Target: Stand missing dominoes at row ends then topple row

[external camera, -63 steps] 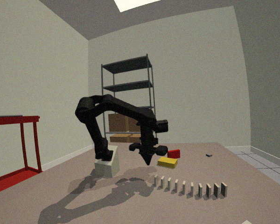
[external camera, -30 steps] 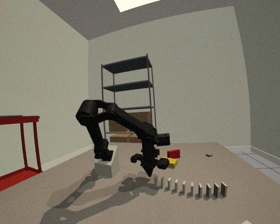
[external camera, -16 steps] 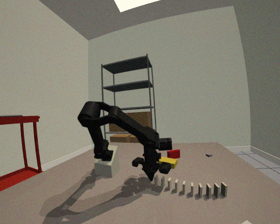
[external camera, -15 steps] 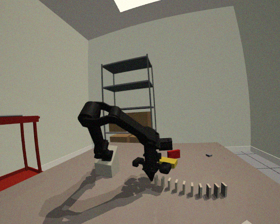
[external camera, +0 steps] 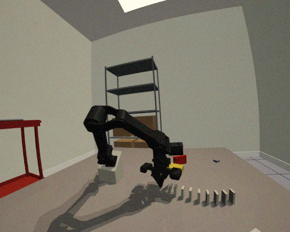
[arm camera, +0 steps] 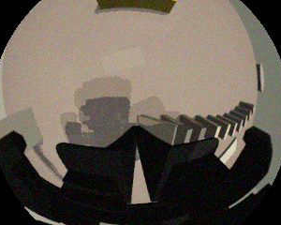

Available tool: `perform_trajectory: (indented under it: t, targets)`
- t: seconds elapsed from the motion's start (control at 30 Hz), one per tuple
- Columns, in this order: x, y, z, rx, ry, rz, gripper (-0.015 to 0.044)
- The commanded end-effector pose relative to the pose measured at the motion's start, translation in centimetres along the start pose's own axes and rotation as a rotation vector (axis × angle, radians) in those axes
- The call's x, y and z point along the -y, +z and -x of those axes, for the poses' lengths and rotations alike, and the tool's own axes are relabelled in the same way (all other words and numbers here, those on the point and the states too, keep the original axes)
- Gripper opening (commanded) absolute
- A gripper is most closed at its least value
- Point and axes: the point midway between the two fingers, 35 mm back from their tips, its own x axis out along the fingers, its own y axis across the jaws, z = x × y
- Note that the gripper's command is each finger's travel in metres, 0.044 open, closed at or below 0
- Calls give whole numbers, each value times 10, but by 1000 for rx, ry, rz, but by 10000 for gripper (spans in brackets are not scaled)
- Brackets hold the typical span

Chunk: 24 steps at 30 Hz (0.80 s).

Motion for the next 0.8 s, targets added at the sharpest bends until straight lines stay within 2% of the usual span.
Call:
perform_trajectory:
  t: [0.0,0.23,0.77]
  targets:
    - [5,9,17,25,-2,25,0]
    - [26,-2,54,-2,-6,-14,0]
    - [27,-2,55,-3,-6,-16,0]
